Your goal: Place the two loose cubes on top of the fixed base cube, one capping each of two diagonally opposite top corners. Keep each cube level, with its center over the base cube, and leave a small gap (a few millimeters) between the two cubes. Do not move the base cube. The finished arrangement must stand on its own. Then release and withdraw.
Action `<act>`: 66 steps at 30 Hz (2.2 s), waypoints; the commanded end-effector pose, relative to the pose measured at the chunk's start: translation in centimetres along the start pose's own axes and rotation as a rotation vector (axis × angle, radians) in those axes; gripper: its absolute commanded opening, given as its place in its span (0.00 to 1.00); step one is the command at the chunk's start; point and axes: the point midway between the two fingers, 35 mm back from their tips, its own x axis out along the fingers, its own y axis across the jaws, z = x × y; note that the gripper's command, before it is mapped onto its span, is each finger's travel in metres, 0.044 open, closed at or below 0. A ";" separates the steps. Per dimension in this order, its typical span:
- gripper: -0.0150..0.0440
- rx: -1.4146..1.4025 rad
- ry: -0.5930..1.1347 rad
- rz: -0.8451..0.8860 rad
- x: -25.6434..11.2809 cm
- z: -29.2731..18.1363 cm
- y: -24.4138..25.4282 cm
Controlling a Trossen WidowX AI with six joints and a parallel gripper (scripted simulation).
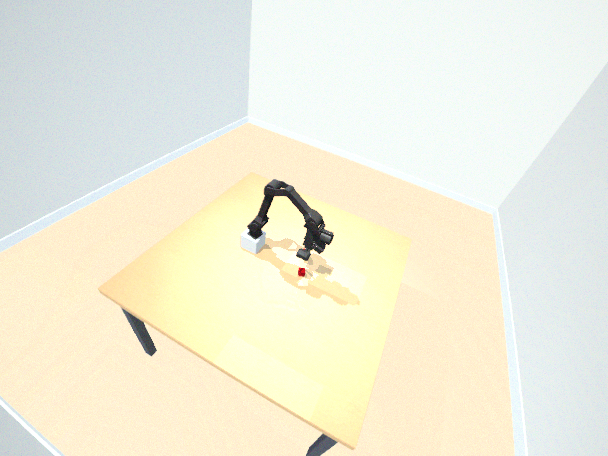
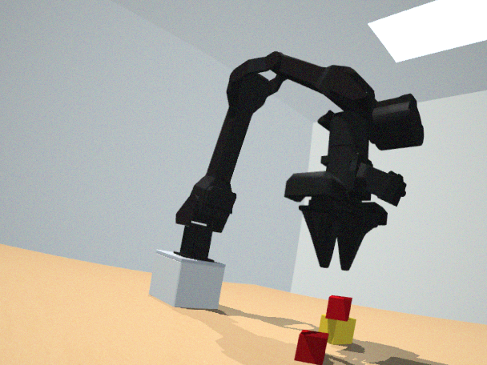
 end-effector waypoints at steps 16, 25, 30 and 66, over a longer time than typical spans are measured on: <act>0.70 -0.467 -0.001 0.002 -1.2 0.4 -3.1; 0.70 -0.467 -0.001 0.002 5.1 0.4 -3.1; 0.70 -0.467 -0.001 0.002 5.4 0.4 -3.1; 0.44 -0.467 0.000 0.003 9.8 0.3 -3.1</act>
